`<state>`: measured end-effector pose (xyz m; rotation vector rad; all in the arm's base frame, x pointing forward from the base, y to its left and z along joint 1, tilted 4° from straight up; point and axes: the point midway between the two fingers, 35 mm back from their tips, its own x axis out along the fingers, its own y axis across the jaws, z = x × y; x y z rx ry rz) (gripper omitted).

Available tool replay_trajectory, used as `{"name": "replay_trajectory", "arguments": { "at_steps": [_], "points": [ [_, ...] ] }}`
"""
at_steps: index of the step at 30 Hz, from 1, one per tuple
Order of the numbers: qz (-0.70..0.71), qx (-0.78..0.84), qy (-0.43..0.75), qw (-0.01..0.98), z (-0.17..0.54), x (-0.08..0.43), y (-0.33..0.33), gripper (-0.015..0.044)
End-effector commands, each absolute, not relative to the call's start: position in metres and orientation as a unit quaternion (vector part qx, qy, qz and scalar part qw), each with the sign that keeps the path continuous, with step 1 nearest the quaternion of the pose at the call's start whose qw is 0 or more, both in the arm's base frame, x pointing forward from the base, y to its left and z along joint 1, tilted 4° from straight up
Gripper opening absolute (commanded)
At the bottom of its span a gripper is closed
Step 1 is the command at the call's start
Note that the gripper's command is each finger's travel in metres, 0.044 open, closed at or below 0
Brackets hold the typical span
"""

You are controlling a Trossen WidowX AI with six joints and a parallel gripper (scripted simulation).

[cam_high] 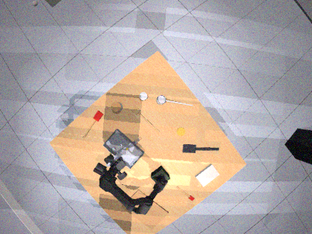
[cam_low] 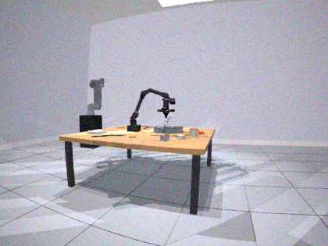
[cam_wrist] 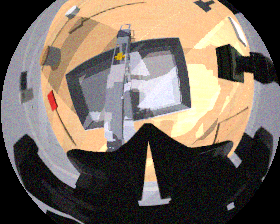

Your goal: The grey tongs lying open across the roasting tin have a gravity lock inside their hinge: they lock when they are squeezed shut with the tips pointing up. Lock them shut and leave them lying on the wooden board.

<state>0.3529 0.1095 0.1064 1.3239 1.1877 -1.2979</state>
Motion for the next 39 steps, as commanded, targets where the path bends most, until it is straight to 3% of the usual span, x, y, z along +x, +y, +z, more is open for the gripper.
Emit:
{"name": "replay_trajectory", "arguments": {
  "at_steps": [1, 39],
  "points": [
    [-0.526, 0.537, 0.482, 0.450, 0.098, 0.352, 0.111, -0.0150],
    [-0.526, 0.537, 0.482, 0.450, 0.059, 0.358, 0.112, -0.0150]
  ]
}}
